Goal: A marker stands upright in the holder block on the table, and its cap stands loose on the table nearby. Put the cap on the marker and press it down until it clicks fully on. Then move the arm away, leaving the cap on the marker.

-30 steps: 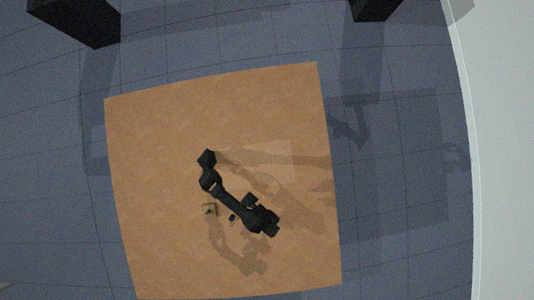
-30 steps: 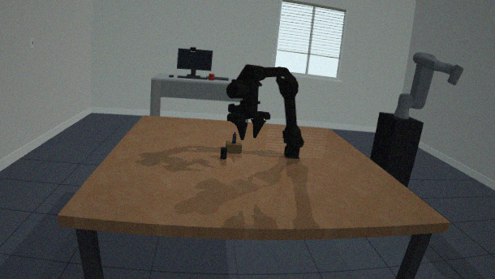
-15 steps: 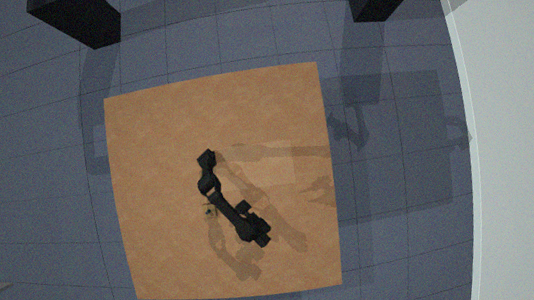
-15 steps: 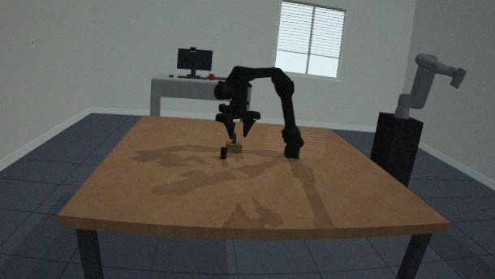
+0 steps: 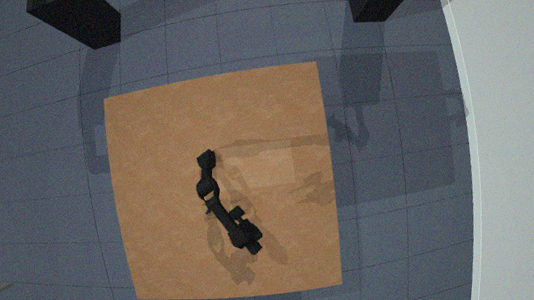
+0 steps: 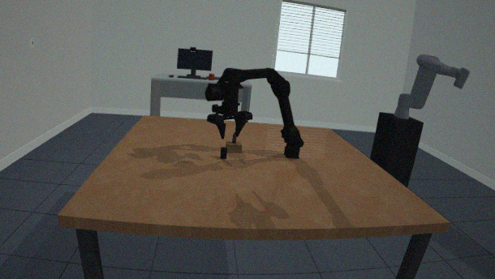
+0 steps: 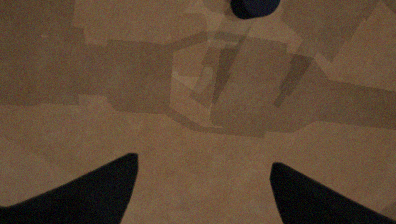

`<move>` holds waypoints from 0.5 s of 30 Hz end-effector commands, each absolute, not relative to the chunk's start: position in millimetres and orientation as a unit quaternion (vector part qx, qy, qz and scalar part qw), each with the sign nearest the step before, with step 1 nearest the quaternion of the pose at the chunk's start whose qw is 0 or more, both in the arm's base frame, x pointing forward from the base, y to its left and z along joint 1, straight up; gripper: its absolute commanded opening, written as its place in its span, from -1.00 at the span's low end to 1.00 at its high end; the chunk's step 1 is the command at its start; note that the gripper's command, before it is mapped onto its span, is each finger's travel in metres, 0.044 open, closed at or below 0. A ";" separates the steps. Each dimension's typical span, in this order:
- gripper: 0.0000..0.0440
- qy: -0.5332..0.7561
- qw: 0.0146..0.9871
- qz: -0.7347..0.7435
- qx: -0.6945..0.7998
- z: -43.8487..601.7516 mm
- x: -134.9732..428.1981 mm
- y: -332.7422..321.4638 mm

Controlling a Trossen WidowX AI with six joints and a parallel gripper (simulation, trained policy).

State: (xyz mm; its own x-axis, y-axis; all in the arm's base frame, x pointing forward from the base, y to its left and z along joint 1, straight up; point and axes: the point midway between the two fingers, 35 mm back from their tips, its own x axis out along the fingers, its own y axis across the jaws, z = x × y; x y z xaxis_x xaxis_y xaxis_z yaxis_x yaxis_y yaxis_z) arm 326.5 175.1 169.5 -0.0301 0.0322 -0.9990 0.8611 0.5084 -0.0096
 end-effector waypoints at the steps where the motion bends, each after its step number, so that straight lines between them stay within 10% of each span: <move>1: 0.48 0.624 0.600 -0.354 0.355 165.3 334.3 163.6; 15: 0.46 0.615 0.593 -0.376 0.358 149.7 353.7 131.3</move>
State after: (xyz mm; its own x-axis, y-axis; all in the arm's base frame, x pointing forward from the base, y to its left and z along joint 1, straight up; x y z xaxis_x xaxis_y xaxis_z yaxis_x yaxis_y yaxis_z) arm 349.4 139.1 153.7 -0.0392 0.0035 -0.9992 0.8855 0.4635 -0.0331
